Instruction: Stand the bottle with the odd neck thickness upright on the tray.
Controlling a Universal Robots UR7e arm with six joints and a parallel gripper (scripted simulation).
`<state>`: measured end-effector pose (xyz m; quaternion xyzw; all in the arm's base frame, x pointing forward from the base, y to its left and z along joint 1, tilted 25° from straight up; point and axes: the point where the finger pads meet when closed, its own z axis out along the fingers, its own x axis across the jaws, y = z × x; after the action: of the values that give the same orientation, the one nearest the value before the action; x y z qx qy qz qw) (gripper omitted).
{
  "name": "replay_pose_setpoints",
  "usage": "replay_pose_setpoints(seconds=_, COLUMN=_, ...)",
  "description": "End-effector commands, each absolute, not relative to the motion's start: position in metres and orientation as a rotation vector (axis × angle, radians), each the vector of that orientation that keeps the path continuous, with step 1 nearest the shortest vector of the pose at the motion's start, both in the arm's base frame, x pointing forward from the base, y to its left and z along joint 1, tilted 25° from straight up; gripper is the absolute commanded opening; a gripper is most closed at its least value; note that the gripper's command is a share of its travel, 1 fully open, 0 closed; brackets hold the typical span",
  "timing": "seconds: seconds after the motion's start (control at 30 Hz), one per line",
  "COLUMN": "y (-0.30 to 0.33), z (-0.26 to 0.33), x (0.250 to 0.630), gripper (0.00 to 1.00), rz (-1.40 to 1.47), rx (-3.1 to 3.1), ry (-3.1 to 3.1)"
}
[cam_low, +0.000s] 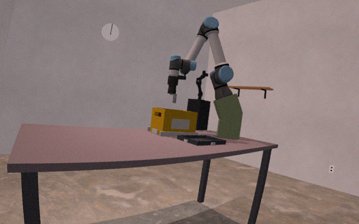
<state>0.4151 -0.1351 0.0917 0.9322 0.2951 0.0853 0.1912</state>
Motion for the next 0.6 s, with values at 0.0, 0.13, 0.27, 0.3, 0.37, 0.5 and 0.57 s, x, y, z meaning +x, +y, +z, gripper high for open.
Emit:
replay_pose_setpoints(seconds=0.0, y=-0.154, z=0.084, x=0.359, gripper=0.0, rz=0.263, rx=2.613, ry=0.845)
replay_pose_setpoints(seconds=0.13, y=-0.157, z=0.075, x=0.331, gripper=0.0, rz=0.266, rx=2.608, ry=0.844)
replay_pose_setpoints(seconds=0.27, y=-0.158, z=0.07, x=0.317, gripper=0.0, rz=0.267, rx=2.604, ry=0.843)
replay_pose_setpoints(seconds=0.3, y=-0.158, z=0.07, x=0.317, gripper=0.0, rz=0.267, rx=2.604, ry=0.843)
replay_pose_setpoints(seconds=0.37, y=-0.158, z=0.069, x=0.315, gripper=0.0, rz=0.267, rx=2.604, ry=0.843)
replay_pose_setpoints(seconds=0.5, y=-0.158, z=0.068, x=0.313, gripper=0.0, rz=0.267, rx=2.604, ry=0.843)
replay_pose_setpoints(seconds=0.57, y=-0.158, z=0.068, x=0.313, gripper=0.0, rz=0.267, rx=2.604, ry=0.843)
